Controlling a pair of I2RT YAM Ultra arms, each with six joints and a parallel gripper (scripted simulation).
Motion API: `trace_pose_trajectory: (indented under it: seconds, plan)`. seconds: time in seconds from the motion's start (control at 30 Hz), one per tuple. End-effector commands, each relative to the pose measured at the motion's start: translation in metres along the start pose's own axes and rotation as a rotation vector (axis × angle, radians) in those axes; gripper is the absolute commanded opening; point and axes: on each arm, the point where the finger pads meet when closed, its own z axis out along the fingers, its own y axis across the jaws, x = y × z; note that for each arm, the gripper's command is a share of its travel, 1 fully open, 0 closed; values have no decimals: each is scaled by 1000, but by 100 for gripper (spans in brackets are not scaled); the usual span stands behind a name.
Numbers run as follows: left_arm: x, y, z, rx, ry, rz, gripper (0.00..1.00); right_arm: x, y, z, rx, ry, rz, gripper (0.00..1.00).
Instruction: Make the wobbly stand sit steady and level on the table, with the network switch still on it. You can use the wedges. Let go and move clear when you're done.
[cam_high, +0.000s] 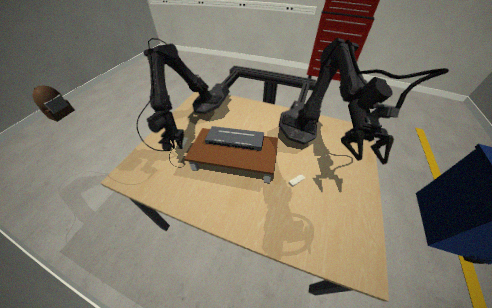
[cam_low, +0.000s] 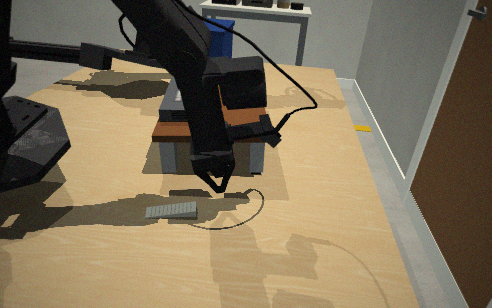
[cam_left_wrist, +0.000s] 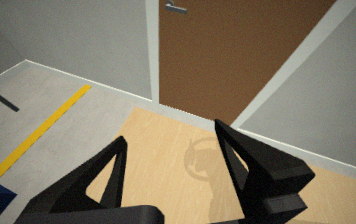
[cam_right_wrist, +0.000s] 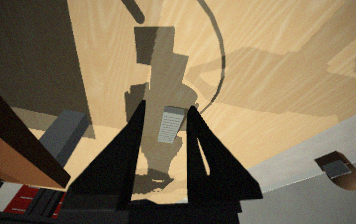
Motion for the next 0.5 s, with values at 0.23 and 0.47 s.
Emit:
trace_pose_trajectory:
  seconds: [0.23,0.47]
  plan:
    - [-47,-85,-41,261,-122,89,100,70,-12,-26,111,241,-8,43]
    - [-63,-90,-49,278,-178,68,100,61,-5,-20,68,206,-10,43]
